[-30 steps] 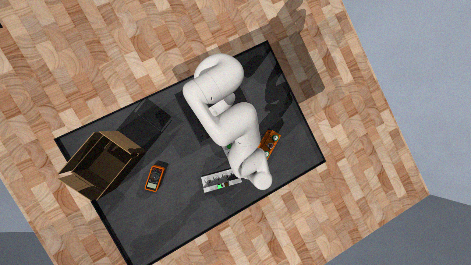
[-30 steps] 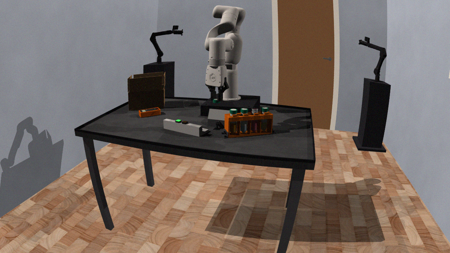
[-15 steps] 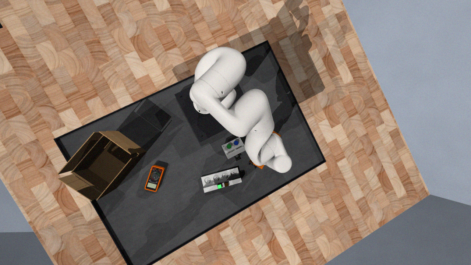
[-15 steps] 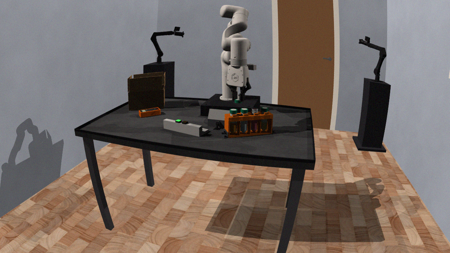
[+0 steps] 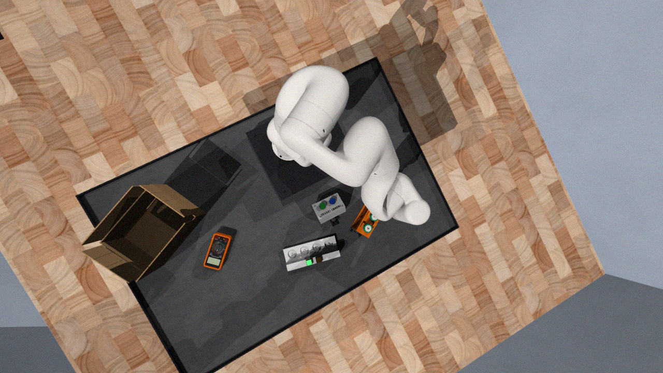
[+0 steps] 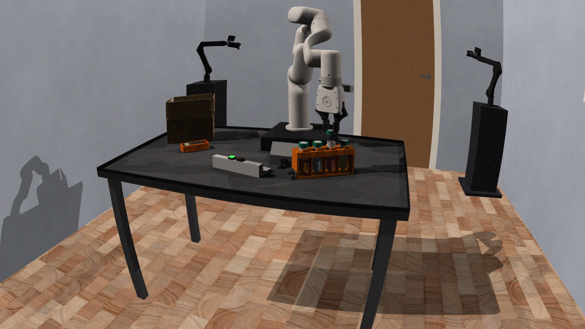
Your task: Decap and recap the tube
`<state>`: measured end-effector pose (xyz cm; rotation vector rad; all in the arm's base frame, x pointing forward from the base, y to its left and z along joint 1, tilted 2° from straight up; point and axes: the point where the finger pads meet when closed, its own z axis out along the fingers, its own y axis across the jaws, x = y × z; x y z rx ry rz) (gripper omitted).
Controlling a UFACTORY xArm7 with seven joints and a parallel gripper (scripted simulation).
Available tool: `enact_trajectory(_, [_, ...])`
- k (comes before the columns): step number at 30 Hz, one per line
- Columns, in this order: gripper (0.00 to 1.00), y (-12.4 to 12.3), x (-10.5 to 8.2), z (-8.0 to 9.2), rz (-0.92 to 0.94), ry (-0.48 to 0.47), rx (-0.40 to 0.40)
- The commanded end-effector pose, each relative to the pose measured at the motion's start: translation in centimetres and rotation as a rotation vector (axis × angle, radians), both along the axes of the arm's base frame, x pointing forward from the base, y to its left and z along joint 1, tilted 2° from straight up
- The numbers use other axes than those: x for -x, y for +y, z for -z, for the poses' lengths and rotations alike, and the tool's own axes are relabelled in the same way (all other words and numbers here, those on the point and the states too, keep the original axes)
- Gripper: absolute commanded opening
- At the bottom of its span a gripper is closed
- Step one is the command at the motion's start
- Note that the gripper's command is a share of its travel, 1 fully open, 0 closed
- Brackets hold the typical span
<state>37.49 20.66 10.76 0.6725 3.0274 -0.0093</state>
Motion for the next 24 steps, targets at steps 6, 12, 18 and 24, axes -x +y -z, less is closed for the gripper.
enact_trajectory(6, [0.0,0.3,-0.3,0.9,0.001,0.02,0.011])
enact_trajectory(12, [0.0,0.2,-0.3,2.1,0.001,0.02,0.01])
enact_trajectory(18, [0.0,0.2,-0.3,2.5,0.001,0.02,0.01])
enact_trajectory(24, [0.0,0.2,-0.3,2.5,0.001,0.02,0.01])
